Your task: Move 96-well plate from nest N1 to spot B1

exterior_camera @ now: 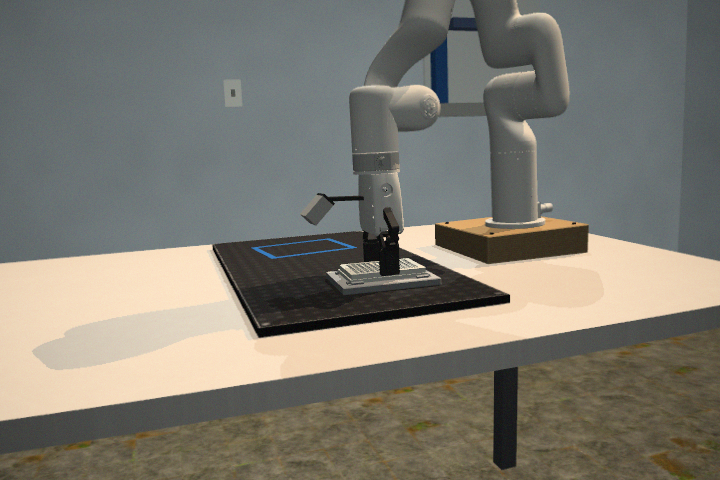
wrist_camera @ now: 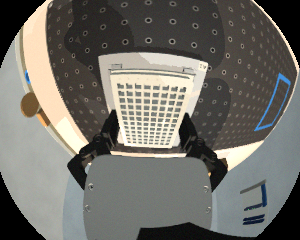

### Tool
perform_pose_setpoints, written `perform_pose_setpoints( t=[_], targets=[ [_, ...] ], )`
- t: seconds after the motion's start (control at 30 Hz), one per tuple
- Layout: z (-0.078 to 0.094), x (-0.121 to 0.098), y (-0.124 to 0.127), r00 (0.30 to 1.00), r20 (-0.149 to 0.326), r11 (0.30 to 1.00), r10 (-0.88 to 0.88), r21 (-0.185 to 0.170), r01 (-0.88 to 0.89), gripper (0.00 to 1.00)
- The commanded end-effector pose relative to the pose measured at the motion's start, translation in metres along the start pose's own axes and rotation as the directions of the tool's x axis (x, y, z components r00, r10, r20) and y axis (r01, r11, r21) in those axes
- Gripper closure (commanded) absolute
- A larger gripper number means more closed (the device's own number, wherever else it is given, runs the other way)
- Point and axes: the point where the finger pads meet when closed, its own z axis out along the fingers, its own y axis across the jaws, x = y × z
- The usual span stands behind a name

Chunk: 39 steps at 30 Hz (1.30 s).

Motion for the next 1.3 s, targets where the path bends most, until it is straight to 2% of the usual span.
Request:
perform_pose_setpoints(
  t=[0.0,1.27],
  targets=[
    [-0.001,0.001,-0.001,1.0,-0.003,1.0,0.0,0.002,0.0,1.0],
    [-0.021,0.001,-0.001,1.0,-0.003,1.0,0.0,0.002,0.0,1.0]
  ],
)
